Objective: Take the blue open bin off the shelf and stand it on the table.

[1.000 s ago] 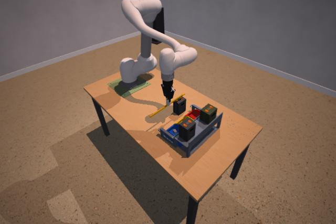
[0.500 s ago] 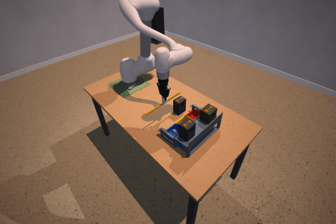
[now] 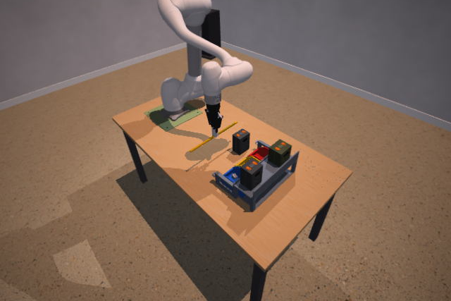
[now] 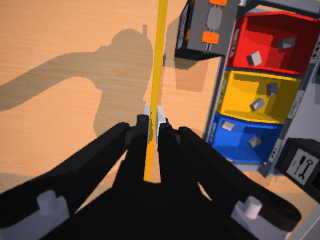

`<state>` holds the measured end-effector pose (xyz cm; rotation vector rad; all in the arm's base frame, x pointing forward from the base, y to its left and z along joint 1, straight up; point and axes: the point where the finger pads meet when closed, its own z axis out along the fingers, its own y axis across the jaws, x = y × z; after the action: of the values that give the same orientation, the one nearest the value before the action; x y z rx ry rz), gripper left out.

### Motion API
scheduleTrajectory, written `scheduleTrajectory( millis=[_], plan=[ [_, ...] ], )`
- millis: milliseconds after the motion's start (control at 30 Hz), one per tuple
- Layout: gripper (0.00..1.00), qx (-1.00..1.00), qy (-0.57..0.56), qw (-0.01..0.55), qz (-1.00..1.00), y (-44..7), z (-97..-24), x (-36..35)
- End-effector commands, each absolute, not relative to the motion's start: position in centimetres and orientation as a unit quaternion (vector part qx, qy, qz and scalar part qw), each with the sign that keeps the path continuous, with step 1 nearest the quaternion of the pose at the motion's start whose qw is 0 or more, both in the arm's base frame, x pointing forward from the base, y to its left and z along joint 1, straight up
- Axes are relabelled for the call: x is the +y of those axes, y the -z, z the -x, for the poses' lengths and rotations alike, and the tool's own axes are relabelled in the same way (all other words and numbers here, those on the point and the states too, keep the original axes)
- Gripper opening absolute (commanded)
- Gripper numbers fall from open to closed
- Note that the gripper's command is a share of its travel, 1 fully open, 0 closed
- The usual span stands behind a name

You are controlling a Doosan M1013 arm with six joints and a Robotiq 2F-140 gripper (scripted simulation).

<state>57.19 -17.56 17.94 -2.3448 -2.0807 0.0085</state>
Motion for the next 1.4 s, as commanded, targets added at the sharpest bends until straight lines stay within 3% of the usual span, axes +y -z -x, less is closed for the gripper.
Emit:
scheduleTrajectory(
  millis=[0, 300, 467, 1367],
  plan=[
    [0.0, -0.664, -0.002, 0.003, 0.748, -17.9, -56.8, -17.6],
    [0.0, -0.664, -0.002, 0.003, 0.748, -17.9, -56.8, -17.6],
    [0.0, -0.664, -0.002, 0.003, 0.748, -17.9, -51.4, -18.0],
    [0.0, -0.664, -0.002, 0.003, 0.748, -17.9, -50.5, -18.1]
  ],
)
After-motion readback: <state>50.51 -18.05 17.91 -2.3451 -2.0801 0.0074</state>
